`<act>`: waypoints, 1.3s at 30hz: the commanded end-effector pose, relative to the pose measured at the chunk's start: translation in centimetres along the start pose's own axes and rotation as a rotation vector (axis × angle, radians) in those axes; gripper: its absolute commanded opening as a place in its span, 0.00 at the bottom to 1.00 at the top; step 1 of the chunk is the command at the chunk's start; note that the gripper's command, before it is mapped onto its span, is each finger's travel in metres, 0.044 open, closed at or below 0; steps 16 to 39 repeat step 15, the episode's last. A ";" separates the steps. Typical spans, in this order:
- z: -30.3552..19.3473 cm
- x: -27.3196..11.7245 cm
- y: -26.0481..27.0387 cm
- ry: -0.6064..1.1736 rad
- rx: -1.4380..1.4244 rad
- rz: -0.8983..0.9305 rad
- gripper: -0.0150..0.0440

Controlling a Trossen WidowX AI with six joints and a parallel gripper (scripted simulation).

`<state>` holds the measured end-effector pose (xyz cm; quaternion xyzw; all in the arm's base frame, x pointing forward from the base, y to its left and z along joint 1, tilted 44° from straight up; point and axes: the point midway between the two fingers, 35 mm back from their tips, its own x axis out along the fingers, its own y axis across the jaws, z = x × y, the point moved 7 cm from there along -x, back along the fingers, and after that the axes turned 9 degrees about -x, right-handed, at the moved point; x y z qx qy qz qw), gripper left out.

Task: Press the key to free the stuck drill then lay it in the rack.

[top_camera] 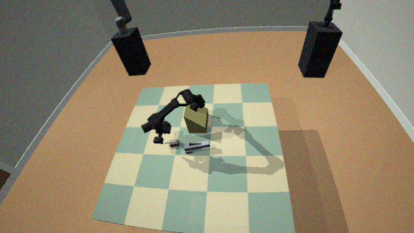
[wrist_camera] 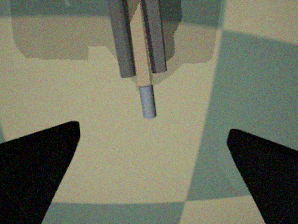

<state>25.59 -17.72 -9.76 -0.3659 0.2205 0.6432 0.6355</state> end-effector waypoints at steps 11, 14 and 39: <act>-2.3 -17.0 6.1 0.149 0.990 -0.527 1.00; -2.3 -19.5 7.5 0.133 1.148 -0.631 1.00; -2.2 -20.3 8.1 0.126 1.197 -0.664 1.00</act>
